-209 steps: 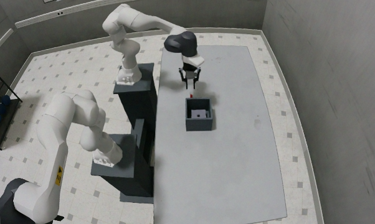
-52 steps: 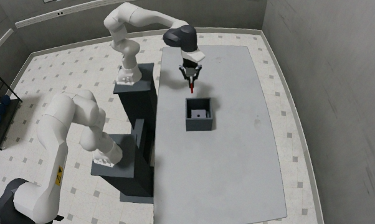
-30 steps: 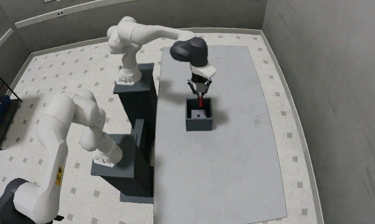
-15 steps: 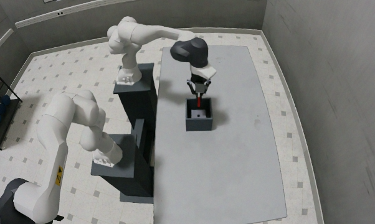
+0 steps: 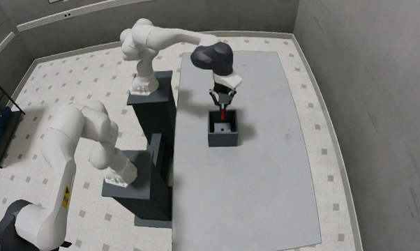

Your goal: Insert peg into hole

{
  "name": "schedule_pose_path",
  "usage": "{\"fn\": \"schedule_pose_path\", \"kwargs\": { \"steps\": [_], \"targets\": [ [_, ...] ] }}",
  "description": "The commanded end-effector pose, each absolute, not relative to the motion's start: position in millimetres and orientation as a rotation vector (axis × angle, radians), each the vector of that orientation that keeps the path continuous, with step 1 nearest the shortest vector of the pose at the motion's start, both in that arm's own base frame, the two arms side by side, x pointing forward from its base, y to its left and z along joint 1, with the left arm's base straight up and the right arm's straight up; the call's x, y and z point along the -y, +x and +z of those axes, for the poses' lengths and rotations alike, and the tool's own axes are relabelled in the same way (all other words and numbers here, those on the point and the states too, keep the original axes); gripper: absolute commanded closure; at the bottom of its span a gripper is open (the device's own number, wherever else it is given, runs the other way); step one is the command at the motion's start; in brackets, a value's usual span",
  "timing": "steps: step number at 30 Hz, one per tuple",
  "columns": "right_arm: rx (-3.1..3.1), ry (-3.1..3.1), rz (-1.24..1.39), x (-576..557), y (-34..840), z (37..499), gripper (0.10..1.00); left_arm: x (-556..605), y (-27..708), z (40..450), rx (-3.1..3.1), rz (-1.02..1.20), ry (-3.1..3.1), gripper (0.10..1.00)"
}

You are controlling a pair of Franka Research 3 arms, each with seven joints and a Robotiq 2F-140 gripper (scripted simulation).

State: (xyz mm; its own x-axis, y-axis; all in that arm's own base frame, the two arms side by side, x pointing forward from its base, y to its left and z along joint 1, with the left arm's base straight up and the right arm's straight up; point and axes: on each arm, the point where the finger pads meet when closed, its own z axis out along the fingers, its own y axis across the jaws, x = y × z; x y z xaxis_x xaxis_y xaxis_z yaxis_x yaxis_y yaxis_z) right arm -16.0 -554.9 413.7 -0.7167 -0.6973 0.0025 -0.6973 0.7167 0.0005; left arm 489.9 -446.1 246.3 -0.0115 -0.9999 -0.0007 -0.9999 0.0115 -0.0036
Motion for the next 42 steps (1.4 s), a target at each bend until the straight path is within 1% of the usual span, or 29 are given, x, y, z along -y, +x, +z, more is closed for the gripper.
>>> {"fn": "schedule_pose_path", "kwargs": {
  "steps": [1,22,28,35,37,42],
  "targets": [
    [2.908,1.181,0.001,555.0,-16.1,413.9,0.098,446.1,488.9,246.6,-2.229,0.0,-2.214,0.999],
    [2.908,1.181,0.001,555.0,-16.1,413.9,0.098,445.9,488.7,240.6,-2.229,0.0,-2.214,0.999],
    [2.908,1.181,0.001,555.0,-16.1,413.9,0.098,445.9,488.7,224.5,-2.229,0.0,-2.214,0.999],
    [2.908,1.181,0.001,555.0,-16.1,413.9,0.098,445.9,488.7,195.2,-2.229,0.0,-2.214,0.999],
    [2.908,1.181,0.001,555.0,-16.1,413.9,0.098,445.9,488.7,195.2,-2.229,0.0,-2.214,0.999],
    [2.908,1.181,0.001,555.0,-16.1,413.9,0.098,445.9,488.7,173.3,-2.229,0.0,-2.214,0.999]
  ]
}}
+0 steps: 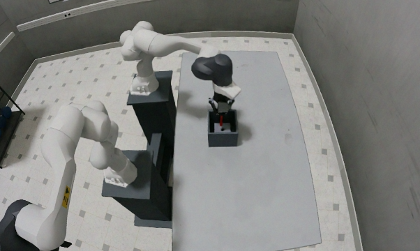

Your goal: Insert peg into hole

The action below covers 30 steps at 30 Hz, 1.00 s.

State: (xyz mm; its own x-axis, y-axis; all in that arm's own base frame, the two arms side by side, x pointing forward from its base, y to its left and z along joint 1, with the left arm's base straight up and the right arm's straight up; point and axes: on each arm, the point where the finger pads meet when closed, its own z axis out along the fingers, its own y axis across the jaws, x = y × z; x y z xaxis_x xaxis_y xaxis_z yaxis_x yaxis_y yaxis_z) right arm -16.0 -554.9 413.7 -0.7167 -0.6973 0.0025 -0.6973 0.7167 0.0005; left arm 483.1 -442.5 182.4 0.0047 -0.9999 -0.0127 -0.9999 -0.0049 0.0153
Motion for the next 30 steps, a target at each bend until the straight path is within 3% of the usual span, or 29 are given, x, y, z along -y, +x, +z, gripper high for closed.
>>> {"fn": "schedule_pose_path", "kwargs": {
  "steps": [1,30],
  "targets": [
    [2.908,1.181,0.001,555.0,-16.1,413.9,0.098,445.9,488.7,169.4,2.229,0.0,2.214,0.999],
    [2.908,1.181,0.001,555.0,-16.1,413.9,0.098,445.9,488.7,152.7,2.229,0.0,2.214,0.999]
  ]
}}
